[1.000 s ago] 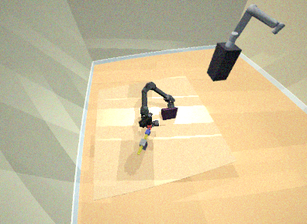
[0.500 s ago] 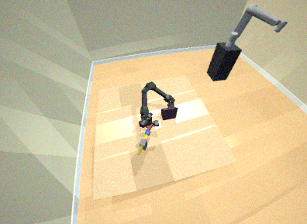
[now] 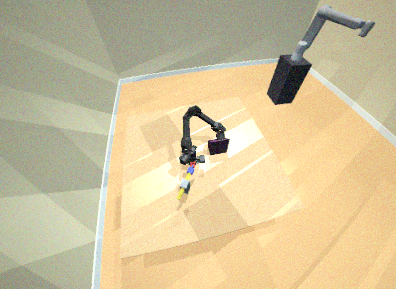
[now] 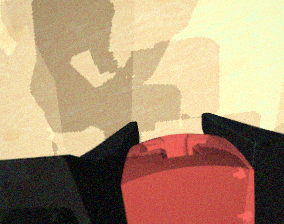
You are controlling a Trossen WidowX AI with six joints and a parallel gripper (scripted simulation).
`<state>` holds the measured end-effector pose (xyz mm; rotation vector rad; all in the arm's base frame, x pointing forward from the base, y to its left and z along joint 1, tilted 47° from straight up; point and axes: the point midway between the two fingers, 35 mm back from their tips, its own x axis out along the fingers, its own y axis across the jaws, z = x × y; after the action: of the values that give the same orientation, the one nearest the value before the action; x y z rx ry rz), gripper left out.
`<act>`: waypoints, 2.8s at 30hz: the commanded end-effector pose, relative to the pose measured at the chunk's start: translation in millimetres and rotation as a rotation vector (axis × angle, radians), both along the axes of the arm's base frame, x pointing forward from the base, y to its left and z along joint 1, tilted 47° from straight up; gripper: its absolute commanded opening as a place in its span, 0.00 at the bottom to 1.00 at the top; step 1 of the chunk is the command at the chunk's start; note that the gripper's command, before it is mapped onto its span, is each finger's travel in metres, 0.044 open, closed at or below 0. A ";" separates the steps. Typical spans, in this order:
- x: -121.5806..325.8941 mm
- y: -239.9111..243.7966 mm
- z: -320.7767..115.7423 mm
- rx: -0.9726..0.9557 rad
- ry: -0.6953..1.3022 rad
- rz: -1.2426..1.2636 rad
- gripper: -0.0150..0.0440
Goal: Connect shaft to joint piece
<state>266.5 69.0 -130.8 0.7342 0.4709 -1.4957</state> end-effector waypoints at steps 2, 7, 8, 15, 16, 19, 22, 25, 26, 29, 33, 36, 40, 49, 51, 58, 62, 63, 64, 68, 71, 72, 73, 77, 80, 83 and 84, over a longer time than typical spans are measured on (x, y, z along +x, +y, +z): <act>0.0 -0.3 -0.1 -0.002 0.001 0.004 0.56; 0.0 -0.3 -0.1 -0.002 0.001 0.004 0.56; 0.0 -0.3 -0.1 -0.002 0.001 0.004 0.56; 0.0 -0.3 -0.1 -0.002 0.001 0.004 0.56; 0.0 -0.3 -0.1 -0.002 0.001 0.004 0.56; 0.0 -0.3 -0.1 -0.002 0.001 0.004 0.56; 0.0 -0.3 -0.1 -0.002 0.001 0.004 0.56; 0.0 -0.3 -0.1 -0.002 0.001 0.004 0.56; 0.0 -0.3 -0.1 -0.002 0.001 0.004 0.56; 0.0 -0.3 -0.1 -0.002 0.001 0.004 0.56; 0.0 -0.3 -0.1 -0.002 0.001 0.004 0.56; 0.0 -0.3 -0.1 -0.002 0.001 0.004 0.56; 0.0 -0.3 -0.1 -0.002 0.001 0.004 0.56; 0.0 -0.3 -0.1 -0.002 0.001 0.004 0.56; 0.0 -0.3 -0.1 -0.002 0.001 0.004 0.56; 0.0 0.0 0.0 0.000 0.000 0.000 0.50; 0.0 0.0 0.0 0.000 0.000 0.000 0.33; 0.0 0.0 0.0 0.000 0.000 0.000 0.28; 0.0 0.0 0.0 0.000 0.000 0.000 0.25; 0.0 0.0 0.0 0.000 0.000 0.000 0.25; 0.4 0.3 0.7 -0.016 0.009 0.006 0.25; 0.7 0.5 1.1 -0.026 0.015 0.009 0.25; 1.1 0.8 1.7 -0.039 0.022 0.015 0.25; 3.1 2.4 4.7 -0.105 0.059 0.041 0.25; 4.6 3.7 6.7 -0.151 0.083 0.061 0.25; 5.4 4.5 7.8 -0.178 0.097 0.074 0.25; 5.5 4.6 8.0 -0.181 0.098 0.075 0.25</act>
<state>271.0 72.7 -123.9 0.5336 0.4328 -1.4912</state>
